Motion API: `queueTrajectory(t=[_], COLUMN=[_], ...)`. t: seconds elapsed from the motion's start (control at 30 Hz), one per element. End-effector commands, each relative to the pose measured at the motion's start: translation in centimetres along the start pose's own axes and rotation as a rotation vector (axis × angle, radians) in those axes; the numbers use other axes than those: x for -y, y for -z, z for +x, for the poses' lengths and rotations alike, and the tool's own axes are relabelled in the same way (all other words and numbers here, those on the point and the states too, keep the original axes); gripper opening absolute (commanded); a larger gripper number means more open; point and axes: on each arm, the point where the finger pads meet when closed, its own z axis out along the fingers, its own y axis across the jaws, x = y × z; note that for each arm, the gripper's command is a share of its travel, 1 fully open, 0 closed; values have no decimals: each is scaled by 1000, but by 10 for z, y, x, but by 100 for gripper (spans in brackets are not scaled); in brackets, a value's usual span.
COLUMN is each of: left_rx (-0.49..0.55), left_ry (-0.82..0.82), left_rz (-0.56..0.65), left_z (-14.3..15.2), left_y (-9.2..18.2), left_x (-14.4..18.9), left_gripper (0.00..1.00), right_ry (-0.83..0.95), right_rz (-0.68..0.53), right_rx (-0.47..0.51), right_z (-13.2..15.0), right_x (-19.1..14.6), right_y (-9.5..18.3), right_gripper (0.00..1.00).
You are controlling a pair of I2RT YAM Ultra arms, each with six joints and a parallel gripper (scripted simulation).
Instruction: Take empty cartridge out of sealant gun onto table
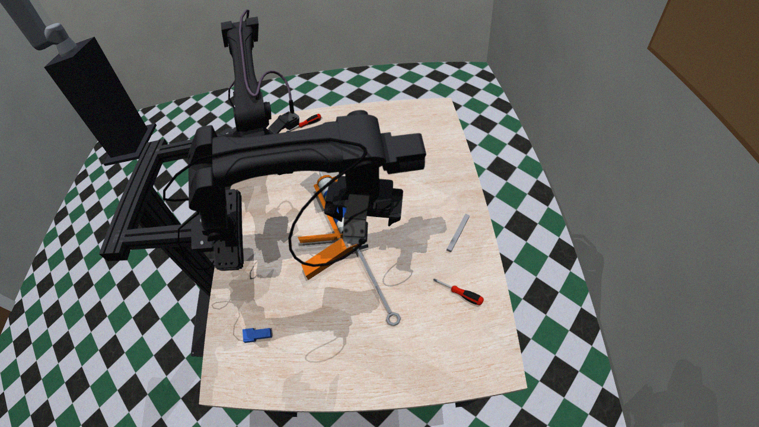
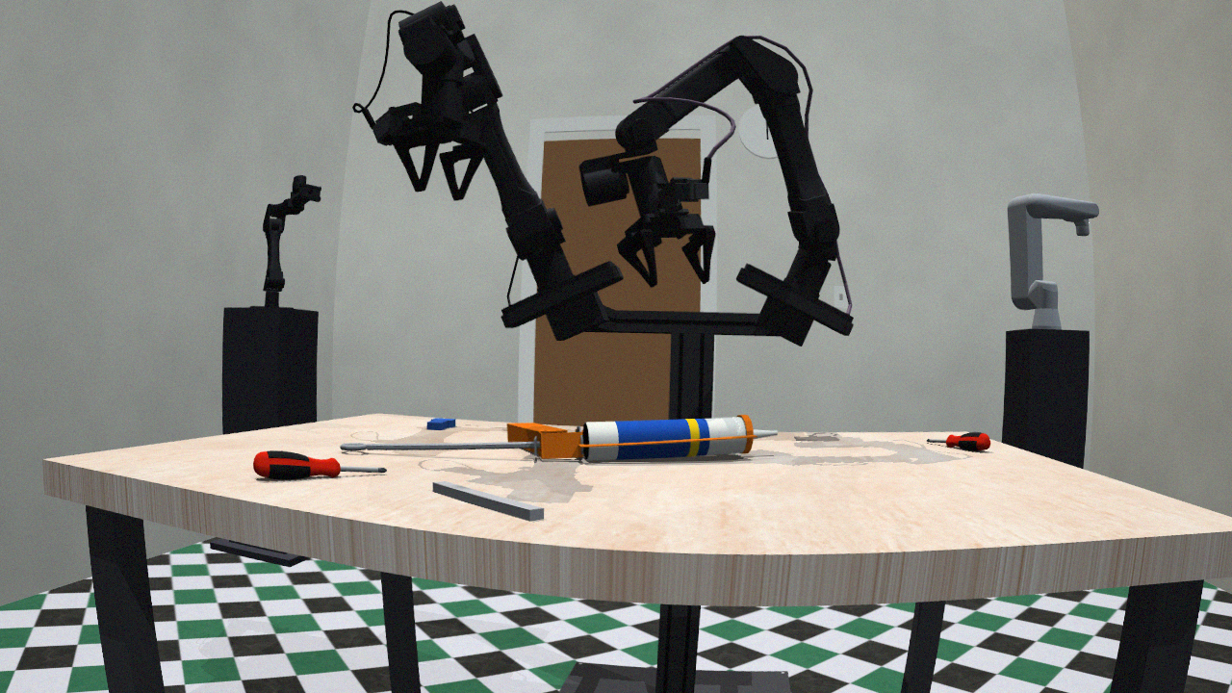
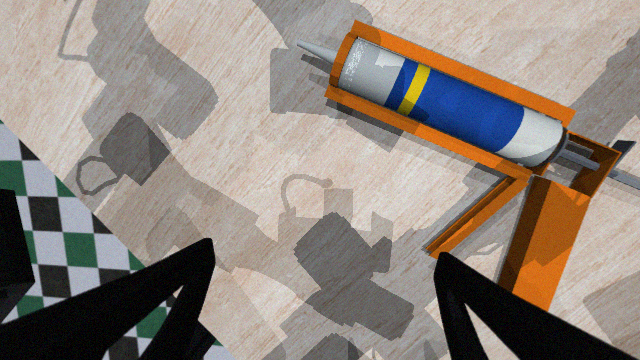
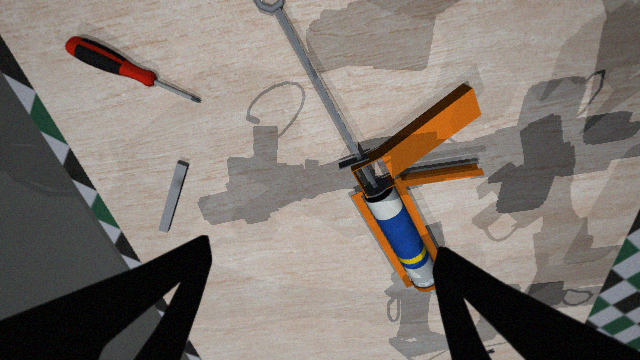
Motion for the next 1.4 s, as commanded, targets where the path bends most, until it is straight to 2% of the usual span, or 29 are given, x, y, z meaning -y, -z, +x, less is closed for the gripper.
queueTrajectory(t=[0.0, 0.57, 0.63, 0.77, 1.03, 1.1, 1.2, 1.37], left_rx=[3, 3, 13, 56, 184, 184, 207, 179], left_ry=[6, 6, -3, -46, -226, -226, -352, -602], left_rz=[19, 19, 50, 117, 310, 310, 321, 330], left_z=[-1, -1, -2, -10, -30, -30, -33, -33], left_y=[6, 6, 6, 1, -4, -4, -16, -41], left_x=[2, 2, 9, 24, 75, 75, 84, 93], left_gripper=[100, 100, 77, 75, 75, 75, 75, 75], right_ry=[-7, -7, -7, -7, -7, -7, -7, -7], right_rz=[-30, -30, -30, -30, -30, -30, -30, -30], right_rx=[-2, -2, -2, -2, -2, -2, -2, -2], right_z=[1, 1, 1, 1, 1, 1, 1, 1], right_x=[-3, -3, -3, -3, -3, -3, -3, -3], right_y=[7, 7, 7, 7, 7, 7, 7, 7], right_gripper=[100, 100, 100, 100, 100, 100, 100, 100])
